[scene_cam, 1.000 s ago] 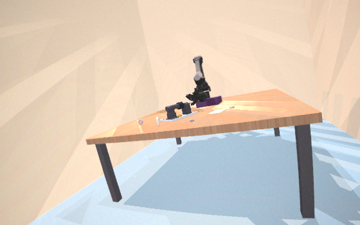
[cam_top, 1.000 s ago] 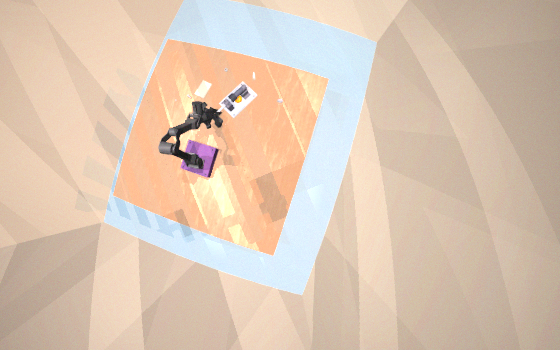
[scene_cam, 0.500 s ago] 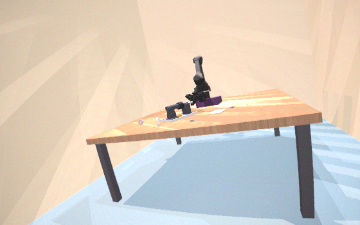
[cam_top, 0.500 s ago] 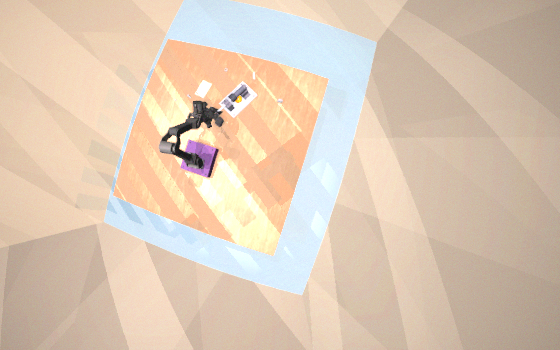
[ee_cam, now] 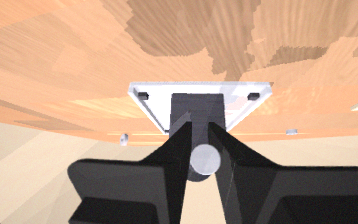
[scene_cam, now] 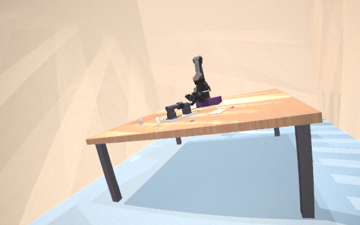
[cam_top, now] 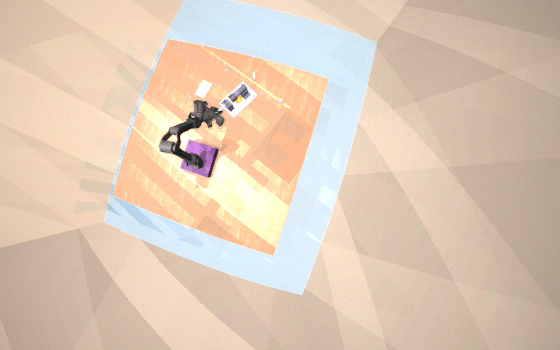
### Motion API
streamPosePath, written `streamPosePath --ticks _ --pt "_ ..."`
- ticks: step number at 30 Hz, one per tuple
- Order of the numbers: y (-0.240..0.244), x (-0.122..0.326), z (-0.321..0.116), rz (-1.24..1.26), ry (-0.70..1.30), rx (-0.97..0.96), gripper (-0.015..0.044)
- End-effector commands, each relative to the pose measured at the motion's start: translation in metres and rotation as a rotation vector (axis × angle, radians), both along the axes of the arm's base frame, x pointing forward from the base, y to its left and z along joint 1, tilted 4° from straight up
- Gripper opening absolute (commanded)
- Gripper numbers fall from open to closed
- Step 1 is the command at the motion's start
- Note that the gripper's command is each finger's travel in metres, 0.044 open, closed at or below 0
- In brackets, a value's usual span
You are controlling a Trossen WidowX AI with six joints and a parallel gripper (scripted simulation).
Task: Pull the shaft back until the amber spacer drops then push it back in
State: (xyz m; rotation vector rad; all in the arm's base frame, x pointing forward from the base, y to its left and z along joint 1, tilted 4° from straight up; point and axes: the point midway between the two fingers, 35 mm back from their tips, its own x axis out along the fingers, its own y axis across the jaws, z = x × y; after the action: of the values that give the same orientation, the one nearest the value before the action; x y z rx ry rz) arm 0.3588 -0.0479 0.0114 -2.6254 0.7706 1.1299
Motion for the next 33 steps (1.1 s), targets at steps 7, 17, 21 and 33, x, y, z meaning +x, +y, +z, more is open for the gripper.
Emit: streamPosePath --ticks 7,17,21,33 --pt "-0.0038 0.0039 0.0012 -0.004 -0.004 -0.002 0.0" --pt "-0.0055 0.0064 0.0012 -0.004 -0.004 -0.002 0.0" --pt "-0.0061 0.0074 0.0012 -0.004 -0.004 -0.002 0.0" --pt "-0.0081 0.0105 0.0013 -0.005 -0.004 -0.003 0.0"
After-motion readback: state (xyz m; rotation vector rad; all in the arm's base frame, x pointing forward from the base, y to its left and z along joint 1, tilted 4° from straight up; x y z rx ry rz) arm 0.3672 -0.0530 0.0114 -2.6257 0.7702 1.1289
